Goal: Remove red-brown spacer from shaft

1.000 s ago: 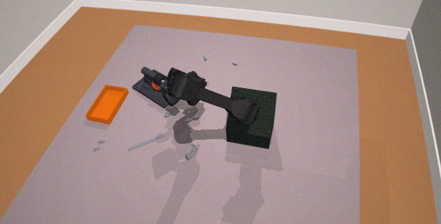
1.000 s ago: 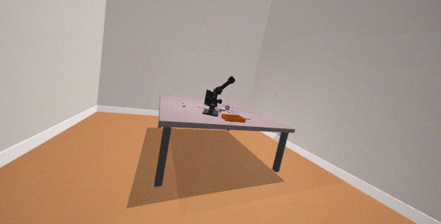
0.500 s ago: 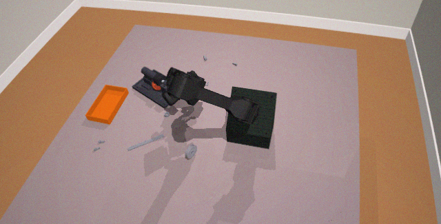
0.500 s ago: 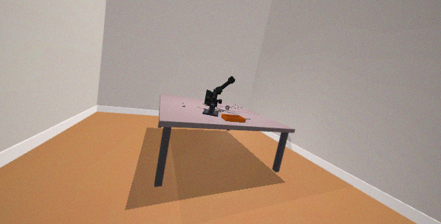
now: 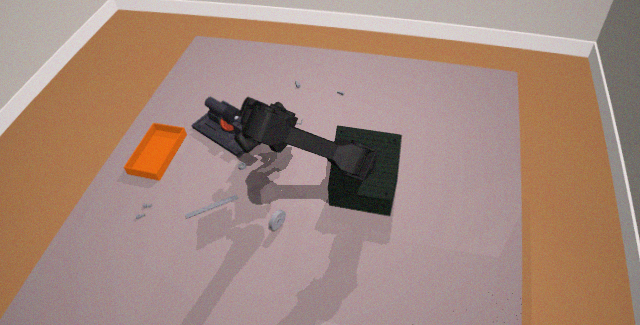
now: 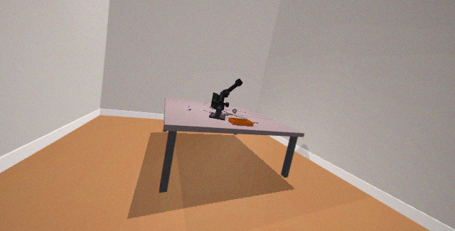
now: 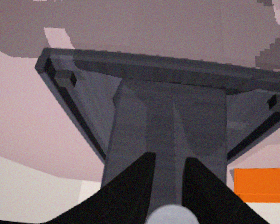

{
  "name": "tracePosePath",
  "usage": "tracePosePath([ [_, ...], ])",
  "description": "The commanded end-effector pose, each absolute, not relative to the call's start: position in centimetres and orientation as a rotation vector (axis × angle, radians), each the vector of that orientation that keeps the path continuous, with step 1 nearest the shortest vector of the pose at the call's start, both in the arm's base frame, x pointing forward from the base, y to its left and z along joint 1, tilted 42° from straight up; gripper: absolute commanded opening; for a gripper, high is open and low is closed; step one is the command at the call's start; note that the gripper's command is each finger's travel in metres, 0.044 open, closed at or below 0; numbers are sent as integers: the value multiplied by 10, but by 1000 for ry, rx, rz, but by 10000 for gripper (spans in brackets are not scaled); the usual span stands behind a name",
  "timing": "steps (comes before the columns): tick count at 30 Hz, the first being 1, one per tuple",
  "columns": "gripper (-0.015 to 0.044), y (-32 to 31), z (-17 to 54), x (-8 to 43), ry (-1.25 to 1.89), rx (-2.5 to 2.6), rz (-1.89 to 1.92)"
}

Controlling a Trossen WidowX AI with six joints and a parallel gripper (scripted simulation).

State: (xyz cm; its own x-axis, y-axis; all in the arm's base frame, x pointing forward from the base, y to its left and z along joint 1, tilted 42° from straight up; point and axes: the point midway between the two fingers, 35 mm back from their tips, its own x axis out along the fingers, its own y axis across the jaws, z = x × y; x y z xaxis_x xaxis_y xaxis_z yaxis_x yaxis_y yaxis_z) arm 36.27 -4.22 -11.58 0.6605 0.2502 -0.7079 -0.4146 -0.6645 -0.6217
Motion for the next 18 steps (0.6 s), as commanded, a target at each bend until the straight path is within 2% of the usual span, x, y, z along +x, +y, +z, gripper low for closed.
tracePosePath([
  [1, 0, -44, -115, 368, 122, -2069, 1023],
  [18, 0, -45, -116, 370, 122, -2069, 1023],
])
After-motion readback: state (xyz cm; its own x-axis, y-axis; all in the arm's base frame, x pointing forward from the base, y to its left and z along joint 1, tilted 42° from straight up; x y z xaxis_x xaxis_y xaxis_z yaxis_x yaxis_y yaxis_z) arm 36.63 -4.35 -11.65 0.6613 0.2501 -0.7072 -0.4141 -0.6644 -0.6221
